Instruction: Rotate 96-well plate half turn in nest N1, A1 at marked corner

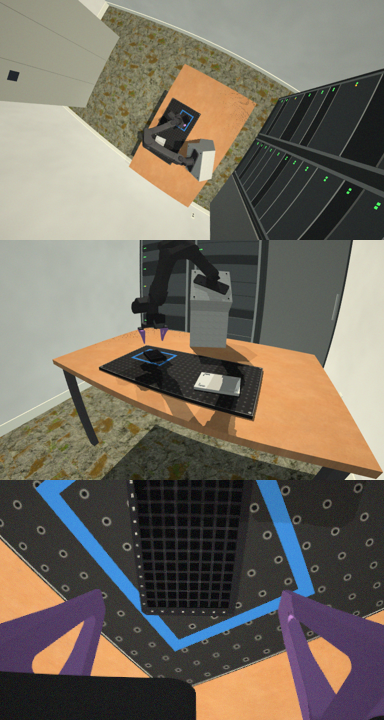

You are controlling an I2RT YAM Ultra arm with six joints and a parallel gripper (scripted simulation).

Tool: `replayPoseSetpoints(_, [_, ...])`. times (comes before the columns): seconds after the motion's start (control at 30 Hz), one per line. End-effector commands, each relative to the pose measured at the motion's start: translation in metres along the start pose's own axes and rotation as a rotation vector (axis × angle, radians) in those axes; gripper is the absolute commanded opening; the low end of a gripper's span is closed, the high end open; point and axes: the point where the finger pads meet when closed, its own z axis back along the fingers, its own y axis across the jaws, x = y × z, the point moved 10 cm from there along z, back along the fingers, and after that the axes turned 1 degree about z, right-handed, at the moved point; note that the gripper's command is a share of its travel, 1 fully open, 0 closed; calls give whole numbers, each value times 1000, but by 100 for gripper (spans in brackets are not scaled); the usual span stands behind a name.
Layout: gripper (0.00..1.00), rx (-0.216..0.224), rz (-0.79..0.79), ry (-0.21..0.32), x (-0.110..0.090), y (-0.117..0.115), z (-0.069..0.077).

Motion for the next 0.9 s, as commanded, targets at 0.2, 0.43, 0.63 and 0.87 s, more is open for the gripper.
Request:
replayPoseSetpoints(0.2, [100,3,-24,1,-9,-1,4])
replayPoseSetpoints(0.43, [100,2,-200,1,-8,-1,5])
replayPoseSetpoints(0.63, [100,2,-400,1,-8,-1,5])
replayPoseSetpoints(0.87, [100,2,-633,1,-8,-1,5])
